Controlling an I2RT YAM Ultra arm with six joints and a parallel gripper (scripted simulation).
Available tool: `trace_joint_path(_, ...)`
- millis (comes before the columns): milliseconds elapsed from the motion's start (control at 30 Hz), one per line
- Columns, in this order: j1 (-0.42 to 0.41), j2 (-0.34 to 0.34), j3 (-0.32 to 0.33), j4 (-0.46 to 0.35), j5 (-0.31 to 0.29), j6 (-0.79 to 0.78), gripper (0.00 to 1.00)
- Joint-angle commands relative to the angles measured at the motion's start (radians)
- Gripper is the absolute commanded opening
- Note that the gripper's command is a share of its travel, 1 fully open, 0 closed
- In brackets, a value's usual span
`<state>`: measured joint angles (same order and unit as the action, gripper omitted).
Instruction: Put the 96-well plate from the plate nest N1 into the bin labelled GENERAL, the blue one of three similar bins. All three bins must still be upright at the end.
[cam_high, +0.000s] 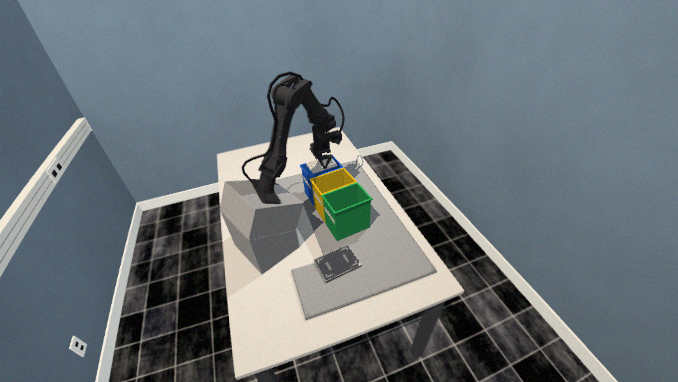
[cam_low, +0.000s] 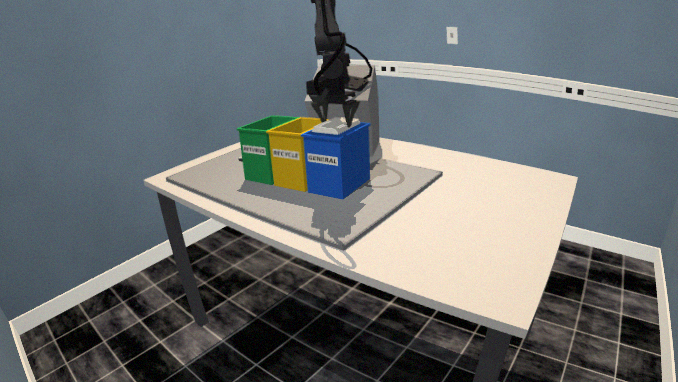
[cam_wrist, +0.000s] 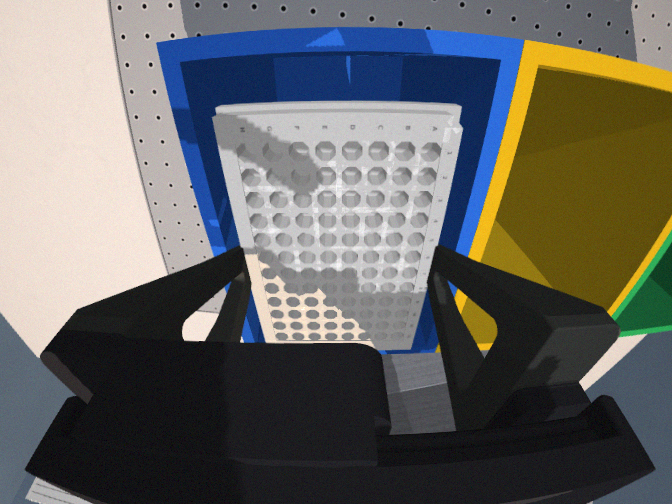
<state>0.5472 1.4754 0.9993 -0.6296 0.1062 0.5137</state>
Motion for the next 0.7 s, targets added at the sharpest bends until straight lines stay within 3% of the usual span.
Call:
trace_joint_path(0, 0.008, -0.027, 0.002, 0.0, 0.001, 0.001, 0.0)
trace_joint_path(233, 0.009, -0.047, -0.021, 0.028, 0.001, 0.002, 0.0)
trace_joint_path(433, 0.008, -0.034, 0.025, -0.005, 0.001, 0.001, 0.0)
trace_joint_path(667, 0.008, -0.026, 0.03, -0.005, 0.001, 0.001, 0.0)
